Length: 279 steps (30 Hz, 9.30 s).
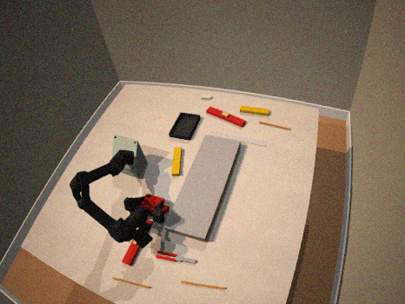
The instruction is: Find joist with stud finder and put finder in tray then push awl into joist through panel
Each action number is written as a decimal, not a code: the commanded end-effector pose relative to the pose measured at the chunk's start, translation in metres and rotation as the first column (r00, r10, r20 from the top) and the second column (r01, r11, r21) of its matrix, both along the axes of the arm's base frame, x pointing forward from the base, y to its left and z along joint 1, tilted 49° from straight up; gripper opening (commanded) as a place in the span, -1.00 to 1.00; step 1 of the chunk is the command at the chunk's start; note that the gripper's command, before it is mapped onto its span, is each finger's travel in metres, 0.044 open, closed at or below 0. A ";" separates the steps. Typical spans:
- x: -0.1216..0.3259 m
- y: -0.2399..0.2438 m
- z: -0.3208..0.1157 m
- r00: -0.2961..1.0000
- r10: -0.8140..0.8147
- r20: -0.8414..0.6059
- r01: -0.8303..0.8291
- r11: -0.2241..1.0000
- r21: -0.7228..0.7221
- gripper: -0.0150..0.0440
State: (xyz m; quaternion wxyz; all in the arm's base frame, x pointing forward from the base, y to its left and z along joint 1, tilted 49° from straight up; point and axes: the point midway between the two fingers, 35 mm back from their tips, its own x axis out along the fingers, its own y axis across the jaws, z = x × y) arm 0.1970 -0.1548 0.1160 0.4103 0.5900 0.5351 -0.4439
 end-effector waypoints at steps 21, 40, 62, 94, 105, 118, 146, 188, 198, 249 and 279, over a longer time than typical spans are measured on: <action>-0.001 -0.004 0.000 1.000 -0.003 -0.003 0.003 1.000 -0.016 0.79; 0.000 0.000 0.000 1.000 0.000 0.000 0.000 1.000 0.000 0.79; 0.000 0.000 0.000 1.000 0.000 0.000 0.000 1.000 0.000 1.00; 0.003 0.049 0.068 0.999 -0.041 0.014 0.041 0.999 0.001 1.00; 0.000 0.035 0.031 0.782 0.612 -0.118 -0.602 0.693 -0.398 1.00; 0.002 0.021 0.023 -0.010 0.610 -0.792 -0.884 -0.375 -0.278 1.00; 0.002 0.000 0.004 -0.009 0.614 -0.790 -0.885 -0.372 -0.279 1.00; -0.001 -0.017 -0.009 -0.010 0.607 -0.794 -0.884 -0.376 -0.277 0.19; 0.002 -0.010 -0.005 -0.009 0.616 -0.788 -0.885 -0.371 -0.280 -0.37; 0.110 0.063 0.074 -0.040 0.614 -0.789 -0.882 -0.393 -0.261 -0.49; 0.173 0.048 0.053 -0.055 0.615 -0.787 -0.880 -0.403 -0.253 -0.49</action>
